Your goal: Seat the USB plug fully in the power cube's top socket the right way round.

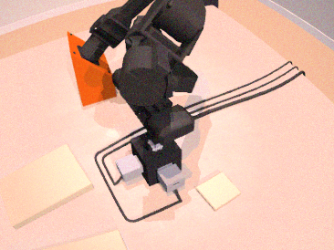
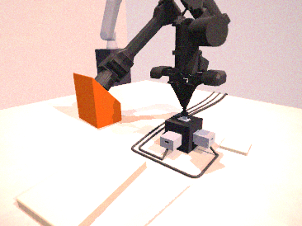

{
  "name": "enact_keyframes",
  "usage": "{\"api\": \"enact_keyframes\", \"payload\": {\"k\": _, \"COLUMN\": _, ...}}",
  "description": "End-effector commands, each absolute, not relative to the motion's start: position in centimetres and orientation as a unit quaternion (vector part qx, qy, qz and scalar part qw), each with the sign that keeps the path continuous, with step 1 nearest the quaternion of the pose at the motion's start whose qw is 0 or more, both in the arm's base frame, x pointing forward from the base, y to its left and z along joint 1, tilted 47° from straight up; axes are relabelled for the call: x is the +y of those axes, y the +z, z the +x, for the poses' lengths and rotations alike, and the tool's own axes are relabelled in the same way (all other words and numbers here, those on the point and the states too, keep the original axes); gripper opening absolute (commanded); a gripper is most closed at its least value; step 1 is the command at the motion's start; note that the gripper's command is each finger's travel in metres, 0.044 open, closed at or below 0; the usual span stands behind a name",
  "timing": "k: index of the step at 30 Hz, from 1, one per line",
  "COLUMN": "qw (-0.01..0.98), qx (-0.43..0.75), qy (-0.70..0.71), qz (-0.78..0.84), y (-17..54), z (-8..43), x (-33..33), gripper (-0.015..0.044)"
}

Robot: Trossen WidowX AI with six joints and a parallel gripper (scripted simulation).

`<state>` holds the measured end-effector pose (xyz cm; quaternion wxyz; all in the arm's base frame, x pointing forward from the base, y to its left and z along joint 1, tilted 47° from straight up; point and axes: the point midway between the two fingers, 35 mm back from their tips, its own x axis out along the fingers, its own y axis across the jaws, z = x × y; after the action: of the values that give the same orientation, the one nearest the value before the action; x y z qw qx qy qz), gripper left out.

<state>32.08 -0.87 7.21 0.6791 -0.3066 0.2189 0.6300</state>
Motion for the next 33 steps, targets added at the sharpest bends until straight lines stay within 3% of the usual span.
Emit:
{"api": "enact_keyframes", "payload": {"k": 1, "qw": 0.678, "qx": 0.217, "qy": 0.629, "qz": -0.311, "y": 7.5, "z": 32.2, "x": -1.1, "gripper": 0.0}}
{"api": "enact_keyframes", "payload": {"k": 33, "qw": 0.678, "qx": 0.218, "qy": 0.629, "qz": -0.311, "y": 8.8, "z": 32.0, "x": -2.6, "gripper": 0.0}}
